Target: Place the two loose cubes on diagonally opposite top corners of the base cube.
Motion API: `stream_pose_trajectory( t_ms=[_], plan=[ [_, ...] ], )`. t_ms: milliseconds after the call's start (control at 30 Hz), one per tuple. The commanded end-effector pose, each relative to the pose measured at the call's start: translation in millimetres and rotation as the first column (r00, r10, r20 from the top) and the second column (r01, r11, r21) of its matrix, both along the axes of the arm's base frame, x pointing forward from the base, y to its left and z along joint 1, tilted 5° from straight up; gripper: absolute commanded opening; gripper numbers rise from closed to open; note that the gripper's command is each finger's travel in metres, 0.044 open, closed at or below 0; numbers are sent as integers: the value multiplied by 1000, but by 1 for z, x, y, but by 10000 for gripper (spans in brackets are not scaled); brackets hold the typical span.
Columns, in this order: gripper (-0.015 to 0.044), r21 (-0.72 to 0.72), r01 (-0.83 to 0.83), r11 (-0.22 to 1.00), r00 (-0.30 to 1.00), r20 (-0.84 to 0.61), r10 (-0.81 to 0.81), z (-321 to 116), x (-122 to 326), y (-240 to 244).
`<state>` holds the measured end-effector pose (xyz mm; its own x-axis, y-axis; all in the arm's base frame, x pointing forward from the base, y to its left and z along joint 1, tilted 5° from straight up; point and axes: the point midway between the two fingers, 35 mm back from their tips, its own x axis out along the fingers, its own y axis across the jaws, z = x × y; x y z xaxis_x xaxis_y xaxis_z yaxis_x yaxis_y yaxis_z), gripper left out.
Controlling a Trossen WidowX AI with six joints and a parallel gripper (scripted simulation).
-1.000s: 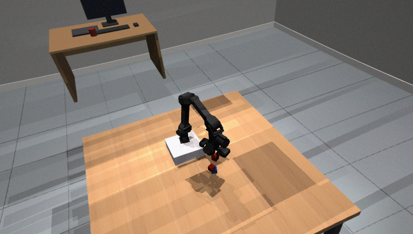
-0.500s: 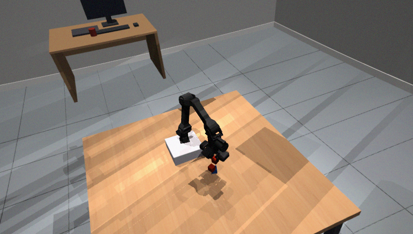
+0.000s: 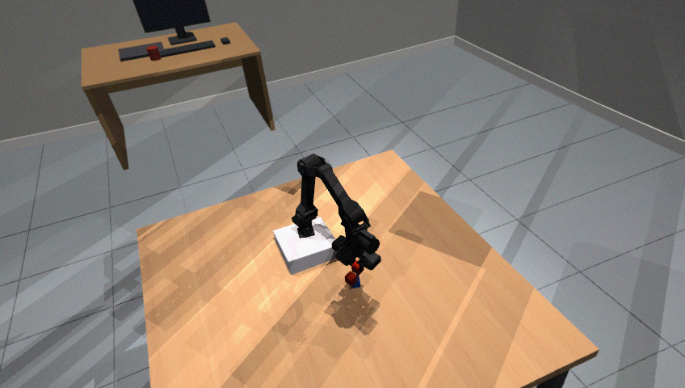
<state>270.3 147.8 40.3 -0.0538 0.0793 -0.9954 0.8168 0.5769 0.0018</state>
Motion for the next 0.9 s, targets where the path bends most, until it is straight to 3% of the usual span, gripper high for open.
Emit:
stream_pose_trajectory(
  t_ms=[0, 867],
  plan=[
    [105, -20, -26, 999, 1000, 0, 26, -13, -3, 0],
    [105, -30, -51, 998, 999, 8, 51, -23, -3, 1]
  ],
)
